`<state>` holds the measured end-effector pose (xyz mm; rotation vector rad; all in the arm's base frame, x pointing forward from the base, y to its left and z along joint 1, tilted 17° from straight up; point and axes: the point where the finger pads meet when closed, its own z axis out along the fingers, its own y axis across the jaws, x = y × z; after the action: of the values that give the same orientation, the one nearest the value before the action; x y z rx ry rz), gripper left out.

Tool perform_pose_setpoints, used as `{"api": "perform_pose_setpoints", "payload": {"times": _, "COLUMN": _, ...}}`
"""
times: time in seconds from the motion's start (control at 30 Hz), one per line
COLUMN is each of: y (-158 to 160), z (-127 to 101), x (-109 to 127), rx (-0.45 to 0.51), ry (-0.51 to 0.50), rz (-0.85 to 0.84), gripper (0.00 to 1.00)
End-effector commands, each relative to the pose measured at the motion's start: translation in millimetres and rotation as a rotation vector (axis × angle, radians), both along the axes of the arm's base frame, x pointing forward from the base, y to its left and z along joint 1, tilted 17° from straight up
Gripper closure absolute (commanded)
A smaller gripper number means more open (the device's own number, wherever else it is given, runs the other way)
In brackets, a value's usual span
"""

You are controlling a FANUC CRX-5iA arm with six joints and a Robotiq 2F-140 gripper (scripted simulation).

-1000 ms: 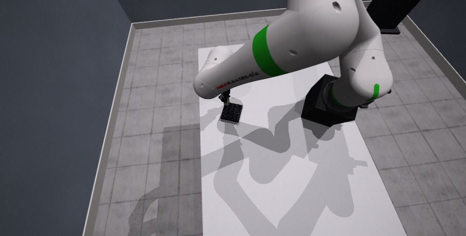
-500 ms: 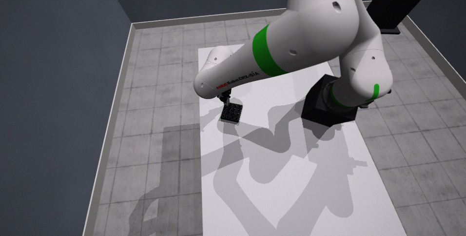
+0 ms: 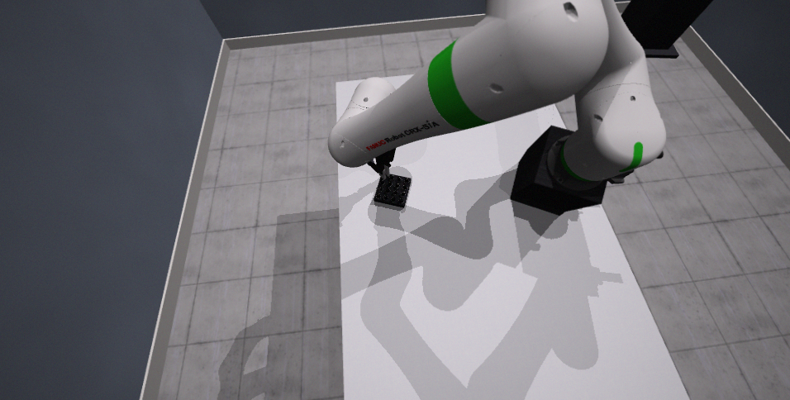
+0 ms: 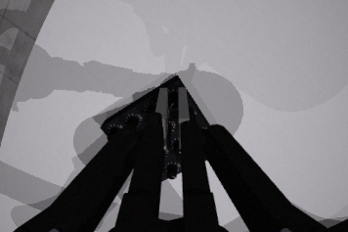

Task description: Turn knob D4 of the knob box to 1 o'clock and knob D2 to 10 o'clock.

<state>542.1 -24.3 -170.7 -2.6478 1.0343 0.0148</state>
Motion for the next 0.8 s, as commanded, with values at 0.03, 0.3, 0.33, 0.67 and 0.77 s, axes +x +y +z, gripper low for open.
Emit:
{"api": "perform_pose_setpoints", "payload": {"times": 0.03, "y": -0.1, "z": 0.1, "x": 0.2, "rx": 0.008, "ry": 0.036, "rz": -0.119, "gripper": 0.95}}
{"api": "perform_pose_setpoints", "payload": {"times": 0.3, "y": -0.1, "z": 0.1, "x": 0.2, "rx": 0.029, "ry": 0.095, "rz": -0.325, "gripper": 0.95}}
{"api": "perform_pose_setpoints", "payload": {"times": 0.33, "y": -0.1, "z": 0.1, "x": 0.2, "rx": 0.032, "ry": 0.103, "rz": -0.351, "gripper": 0.95}}
{"api": "perform_pose_setpoints", "payload": {"times": 0.67, "y": -0.1, "z": 0.1, "x": 0.2, "rx": 0.051, "ry": 0.159, "rz": -0.546, "gripper": 0.95}}
{"api": "perform_pose_setpoints", "payload": {"times": 0.77, "y": -0.1, "z": 0.1, "x": 0.2, "rx": 0.058, "ry": 0.178, "rz": -0.612, "gripper": 0.95}}
